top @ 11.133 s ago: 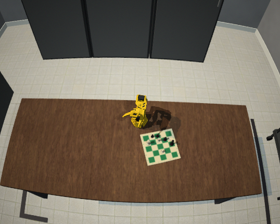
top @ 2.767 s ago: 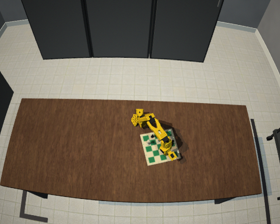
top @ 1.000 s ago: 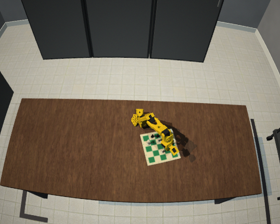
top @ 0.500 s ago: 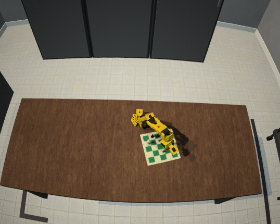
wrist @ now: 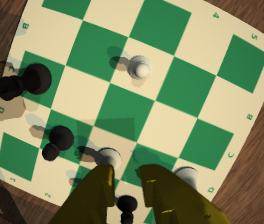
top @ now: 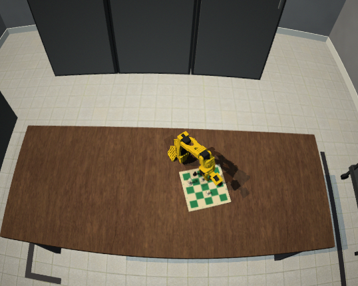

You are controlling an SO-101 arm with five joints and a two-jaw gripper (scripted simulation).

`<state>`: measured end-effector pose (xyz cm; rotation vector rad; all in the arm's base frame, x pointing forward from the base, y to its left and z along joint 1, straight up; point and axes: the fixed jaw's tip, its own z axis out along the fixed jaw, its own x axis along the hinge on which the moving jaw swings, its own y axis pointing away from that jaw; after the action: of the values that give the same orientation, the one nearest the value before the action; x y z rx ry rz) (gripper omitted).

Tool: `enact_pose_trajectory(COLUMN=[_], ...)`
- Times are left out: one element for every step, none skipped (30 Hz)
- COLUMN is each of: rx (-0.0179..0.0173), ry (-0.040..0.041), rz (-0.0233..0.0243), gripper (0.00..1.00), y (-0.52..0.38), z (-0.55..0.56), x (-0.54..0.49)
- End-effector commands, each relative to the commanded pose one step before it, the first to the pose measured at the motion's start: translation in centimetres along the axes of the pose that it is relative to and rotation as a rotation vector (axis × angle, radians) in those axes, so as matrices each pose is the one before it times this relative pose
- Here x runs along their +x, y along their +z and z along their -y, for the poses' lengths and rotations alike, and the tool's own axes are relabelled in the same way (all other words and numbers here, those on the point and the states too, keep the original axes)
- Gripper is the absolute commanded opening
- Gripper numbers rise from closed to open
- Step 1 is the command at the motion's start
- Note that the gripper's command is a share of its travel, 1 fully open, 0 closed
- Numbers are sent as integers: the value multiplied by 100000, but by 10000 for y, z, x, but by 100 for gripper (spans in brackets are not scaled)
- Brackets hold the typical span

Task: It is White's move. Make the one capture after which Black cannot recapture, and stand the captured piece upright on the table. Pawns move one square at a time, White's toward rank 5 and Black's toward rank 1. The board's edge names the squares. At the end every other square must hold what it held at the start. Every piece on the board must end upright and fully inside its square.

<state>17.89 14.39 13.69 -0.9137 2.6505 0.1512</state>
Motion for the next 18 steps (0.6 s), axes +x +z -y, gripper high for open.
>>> enact_pose_trajectory(rx=[-869, -135, -137, -137, -138, -136, -134, -131, -127, -121, -115, -108, -100, 0, 0, -91, -82, -73], ry=[-1450, -222, -219, -215, -209, -202, -194, -185, -175, -164, -153, -141, -128, 0, 0, -115, -102, -89], rz=[7941, 801, 797, 785, 771, 751, 728, 699, 668, 631, 593, 549, 506, 0, 0, 457, 410, 359], gripper=[5, 5, 6, 6, 6, 7, 7, 7, 7, 8, 8, 8, 8, 8, 8, 9, 9, 9], y=[-17034, -1895, -1407, -921, -455, -16, 380, 728, 1019, 1252, 1420, 1528, 1575, 0, 0, 1569, 1510, 1411], z=[-5259, -744, -711, -673, -635, -593, -552, -509, -468, -427, -387, -348, -311, 0, 0, -275, -241, -207], x=[25860, 6552, 6581, 6541, 6429, 6253, 6015, 5727, 5392, 5024, 4628, 4217, 3794, 0, 0, 3373, 2954, 2550])
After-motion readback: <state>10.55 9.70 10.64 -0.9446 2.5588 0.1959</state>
